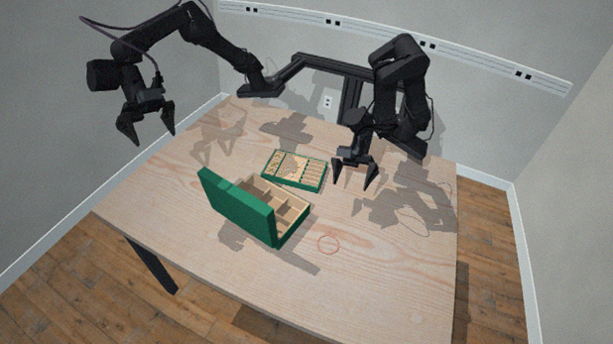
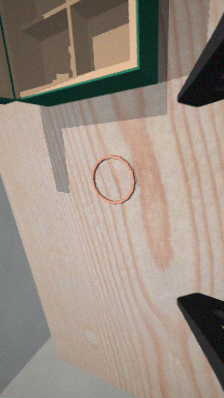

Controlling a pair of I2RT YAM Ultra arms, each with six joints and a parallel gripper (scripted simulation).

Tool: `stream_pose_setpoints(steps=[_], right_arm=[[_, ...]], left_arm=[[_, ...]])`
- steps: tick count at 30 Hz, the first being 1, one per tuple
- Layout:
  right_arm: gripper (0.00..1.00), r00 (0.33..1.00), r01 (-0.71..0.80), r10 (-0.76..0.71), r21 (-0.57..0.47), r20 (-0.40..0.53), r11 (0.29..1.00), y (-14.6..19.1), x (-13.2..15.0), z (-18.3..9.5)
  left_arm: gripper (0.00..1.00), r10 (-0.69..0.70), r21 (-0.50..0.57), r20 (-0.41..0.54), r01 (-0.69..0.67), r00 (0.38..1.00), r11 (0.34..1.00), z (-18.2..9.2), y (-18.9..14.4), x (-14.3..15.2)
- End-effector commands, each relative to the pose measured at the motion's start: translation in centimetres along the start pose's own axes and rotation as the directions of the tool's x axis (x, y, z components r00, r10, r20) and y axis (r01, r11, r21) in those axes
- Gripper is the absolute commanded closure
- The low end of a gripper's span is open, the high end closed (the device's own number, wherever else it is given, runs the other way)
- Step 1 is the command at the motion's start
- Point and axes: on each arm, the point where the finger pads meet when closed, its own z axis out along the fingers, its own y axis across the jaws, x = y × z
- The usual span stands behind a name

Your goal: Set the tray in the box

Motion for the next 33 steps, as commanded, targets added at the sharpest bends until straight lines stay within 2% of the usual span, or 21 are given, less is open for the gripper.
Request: stream_pose_setpoints(steps=[1, 20, 26, 29, 32, 33], right_arm=[[0.0, 1.0, 0.013, -0.013, 0.016, 0.008, 1.0, -0.3, -0.7, -0.5], [0.0, 1.0, 0.016, -0.016, 0.031, 0.009, 0.999, -0.7, -0.8, -0.5], [0.0, 1.0, 0.022, -0.021, 0.072, -0.012, 0.997, -0.6, -0.9, -0.4], [0.0, 0.999, 0.01, -0.007, 0.085, -0.033, 0.996, 0.8, -0.8, -0.1], [0.0, 0.998, -0.009, 0.014, 0.089, -0.056, 0.996, 2.9, -0.6, 0.3], [0.0, 0.998, -0.009, 0.014, 0.089, -0.056, 0.996, 2.9, -0.6, 0.3]], left_arm=[[0.0, -0.012, 0.003, 0.011, 0.012, 1.0, 1.0, 0.0, -0.1, -0.4], [0.0, 0.004, 0.015, -0.008, -0.004, 1.0, 1.0, -0.1, -0.3, 0.1], [0.0, 0.111, 0.121, -0.045, -0.105, 0.993, 0.987, -1.3, -3.2, 0.1], [0.0, 0.174, 0.232, -0.026, -0.164, 0.984, 0.959, -3.6, -6.1, -1.6], [0.0, 0.214, 0.312, 0.018, -0.209, 0.977, 0.927, -6.0, -8.0, -3.3], [0.0, 0.214, 0.312, 0.018, -0.209, 0.977, 0.927, -6.0, -8.0, -3.3]])
